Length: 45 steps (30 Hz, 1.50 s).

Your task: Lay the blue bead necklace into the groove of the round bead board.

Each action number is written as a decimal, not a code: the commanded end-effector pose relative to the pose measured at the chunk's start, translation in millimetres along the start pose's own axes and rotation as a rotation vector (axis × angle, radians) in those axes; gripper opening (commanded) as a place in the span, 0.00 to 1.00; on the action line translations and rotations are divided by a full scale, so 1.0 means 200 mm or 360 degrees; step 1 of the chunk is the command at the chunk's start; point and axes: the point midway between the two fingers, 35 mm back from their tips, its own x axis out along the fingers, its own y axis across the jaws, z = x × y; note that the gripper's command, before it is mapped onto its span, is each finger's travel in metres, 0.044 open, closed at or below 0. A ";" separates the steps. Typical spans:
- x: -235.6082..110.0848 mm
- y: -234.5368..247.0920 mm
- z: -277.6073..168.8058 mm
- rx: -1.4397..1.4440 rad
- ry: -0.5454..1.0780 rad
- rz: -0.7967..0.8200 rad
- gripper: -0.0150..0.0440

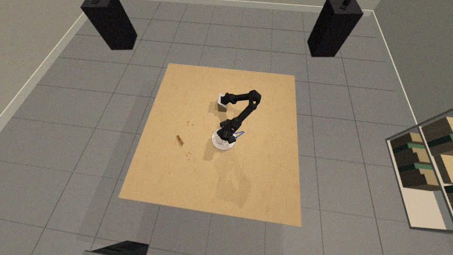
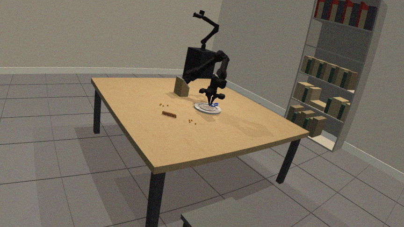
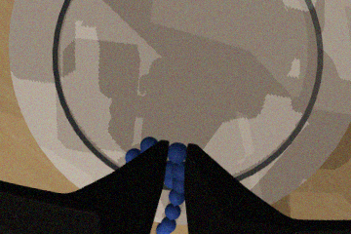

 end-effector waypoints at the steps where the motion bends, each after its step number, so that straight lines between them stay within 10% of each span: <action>1: 0.03 -0.02 -0.02 0.0010 0.0019 -0.0020 0.25; 9: 0.03 -0.02 -0.02 0.0010 0.0019 -0.0020 0.25; 26: -0.04 -0.01 -0.01 0.0008 0.0012 -0.0016 1.00; 45: -0.09 -0.03 -0.01 0.0011 0.0018 -0.0021 1.00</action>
